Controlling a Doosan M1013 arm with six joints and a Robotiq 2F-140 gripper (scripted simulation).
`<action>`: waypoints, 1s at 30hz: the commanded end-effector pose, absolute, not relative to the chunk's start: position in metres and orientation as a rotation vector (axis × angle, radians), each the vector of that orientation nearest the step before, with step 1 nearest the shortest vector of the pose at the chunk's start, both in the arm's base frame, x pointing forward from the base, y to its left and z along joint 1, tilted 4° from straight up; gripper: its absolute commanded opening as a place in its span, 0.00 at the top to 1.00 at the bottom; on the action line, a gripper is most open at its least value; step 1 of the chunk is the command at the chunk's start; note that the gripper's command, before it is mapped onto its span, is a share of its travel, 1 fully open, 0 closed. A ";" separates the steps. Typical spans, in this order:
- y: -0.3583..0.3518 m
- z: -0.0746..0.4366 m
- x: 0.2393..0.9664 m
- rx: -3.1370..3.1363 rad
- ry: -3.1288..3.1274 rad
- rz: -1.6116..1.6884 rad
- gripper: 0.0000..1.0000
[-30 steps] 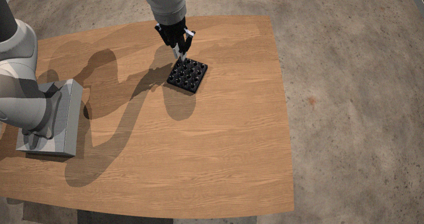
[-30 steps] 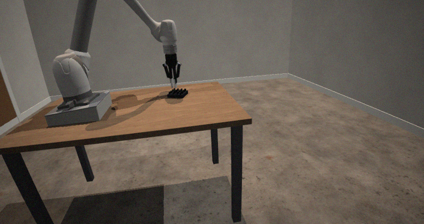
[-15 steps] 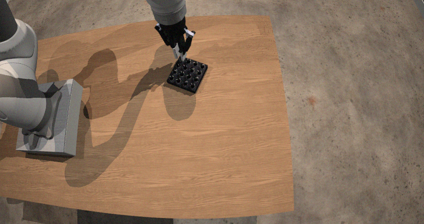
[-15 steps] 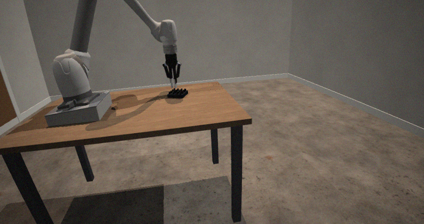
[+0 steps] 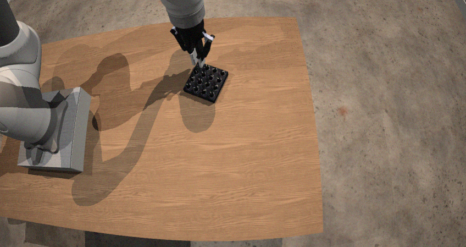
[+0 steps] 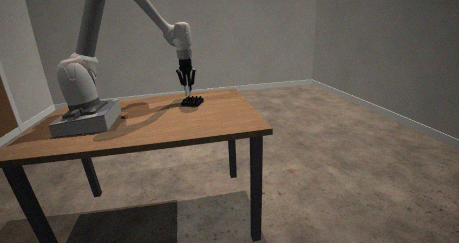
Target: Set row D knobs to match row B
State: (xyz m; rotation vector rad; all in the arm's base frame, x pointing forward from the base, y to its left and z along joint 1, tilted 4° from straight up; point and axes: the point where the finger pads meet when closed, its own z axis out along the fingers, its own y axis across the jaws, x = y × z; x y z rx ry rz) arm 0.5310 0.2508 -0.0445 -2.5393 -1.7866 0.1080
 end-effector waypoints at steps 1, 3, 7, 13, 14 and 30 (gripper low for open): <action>0.251 -0.046 0.531 -2.539 -1.787 0.108 0.88; 0.251 -0.048 0.531 -2.539 -1.787 0.108 0.88; 0.251 -0.051 0.531 -2.539 -1.787 0.108 0.88; 0.251 -0.054 0.530 -2.539 -1.787 0.108 0.88; 0.251 -0.054 0.530 -2.539 -1.787 0.108 0.88; 0.251 -0.055 0.530 -2.539 -1.787 0.108 0.88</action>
